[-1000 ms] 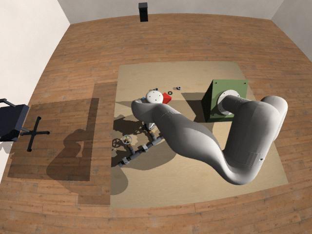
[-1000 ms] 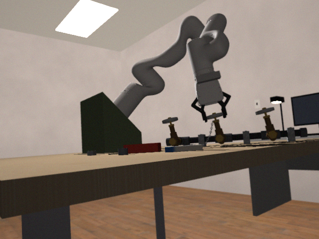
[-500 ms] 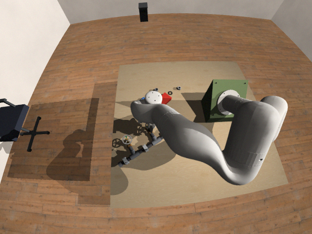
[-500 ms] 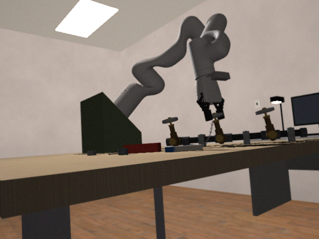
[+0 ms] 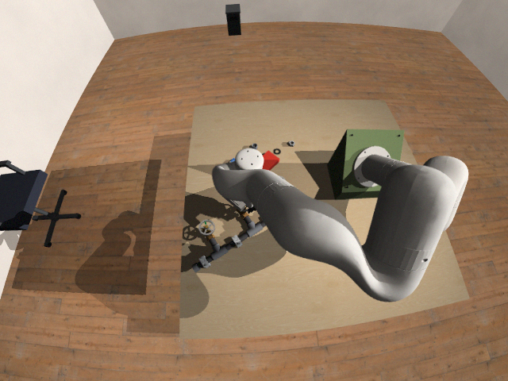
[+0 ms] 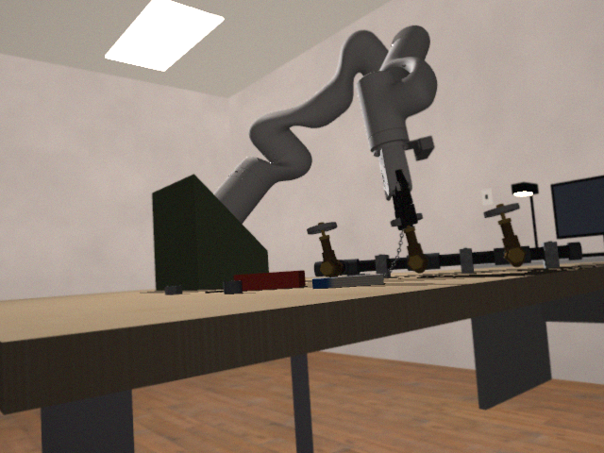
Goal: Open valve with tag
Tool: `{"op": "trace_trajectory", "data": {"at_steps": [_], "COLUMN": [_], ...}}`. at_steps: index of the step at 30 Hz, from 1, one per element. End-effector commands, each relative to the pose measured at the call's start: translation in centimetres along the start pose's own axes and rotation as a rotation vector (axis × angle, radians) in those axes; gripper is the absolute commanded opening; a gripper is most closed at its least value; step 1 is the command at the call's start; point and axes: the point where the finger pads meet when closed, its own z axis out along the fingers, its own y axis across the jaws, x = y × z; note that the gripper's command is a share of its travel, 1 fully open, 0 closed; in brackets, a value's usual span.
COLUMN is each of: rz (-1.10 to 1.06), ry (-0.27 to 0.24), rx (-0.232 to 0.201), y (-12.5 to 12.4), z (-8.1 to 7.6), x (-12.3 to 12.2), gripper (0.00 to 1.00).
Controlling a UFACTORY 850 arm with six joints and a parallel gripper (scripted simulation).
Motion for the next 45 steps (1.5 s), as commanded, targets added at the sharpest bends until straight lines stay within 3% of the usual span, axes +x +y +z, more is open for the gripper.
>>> {"op": "trace_trajectory", "data": {"at_steps": [1,5,14,27,28,45], "rz": [-0.277,-0.468,-0.635,-0.695,-0.695,-0.695], "ry": [0.039,0.042,0.040,0.039,0.039,0.039], "rx": [-0.020,-0.026,-0.030,-0.031,-0.031,-0.031], "y": [0.04,0.04,0.04,0.04,0.04,0.04], "z": [-0.07,-0.07,-0.07,-0.07,-0.07,-0.07], "x": [0.10,0.10,0.10,0.10,0.10,0.10], "gripper": [0.00,0.00,0.00,0.00,1.00,1.00]}}
